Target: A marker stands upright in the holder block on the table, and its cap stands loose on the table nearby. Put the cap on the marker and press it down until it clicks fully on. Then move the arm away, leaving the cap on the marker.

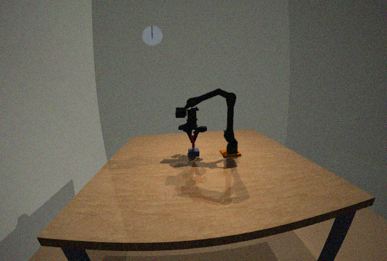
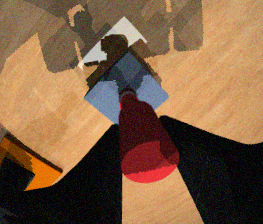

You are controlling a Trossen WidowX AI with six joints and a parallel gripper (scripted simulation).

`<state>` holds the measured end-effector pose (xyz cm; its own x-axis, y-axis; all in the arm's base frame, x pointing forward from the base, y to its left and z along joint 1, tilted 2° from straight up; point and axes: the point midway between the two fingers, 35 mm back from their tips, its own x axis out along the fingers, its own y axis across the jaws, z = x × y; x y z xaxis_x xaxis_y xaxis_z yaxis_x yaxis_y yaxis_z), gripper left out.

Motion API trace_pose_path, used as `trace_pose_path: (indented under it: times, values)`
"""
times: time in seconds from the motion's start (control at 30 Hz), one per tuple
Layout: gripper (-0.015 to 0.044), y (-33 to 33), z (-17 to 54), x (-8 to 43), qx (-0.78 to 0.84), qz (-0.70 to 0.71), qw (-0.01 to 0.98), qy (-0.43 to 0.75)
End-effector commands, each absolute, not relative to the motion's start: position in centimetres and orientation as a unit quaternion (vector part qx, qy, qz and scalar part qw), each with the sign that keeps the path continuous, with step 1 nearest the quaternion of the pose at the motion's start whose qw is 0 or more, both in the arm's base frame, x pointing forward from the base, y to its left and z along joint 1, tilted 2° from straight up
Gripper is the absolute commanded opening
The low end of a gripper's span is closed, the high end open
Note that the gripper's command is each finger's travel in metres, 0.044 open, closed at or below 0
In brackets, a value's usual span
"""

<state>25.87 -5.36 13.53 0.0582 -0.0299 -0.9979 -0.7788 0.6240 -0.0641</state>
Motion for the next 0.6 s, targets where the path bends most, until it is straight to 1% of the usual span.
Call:
trace_pose_path:
  times: [0.0,0.57]
  values:
    - [0.0000,-5.3,12.7,25.8,-0.324,0.291,0.650,0.623]
    - [0.0000,-5.3,10.7,25.8,-0.324,0.291,0.650,0.623]
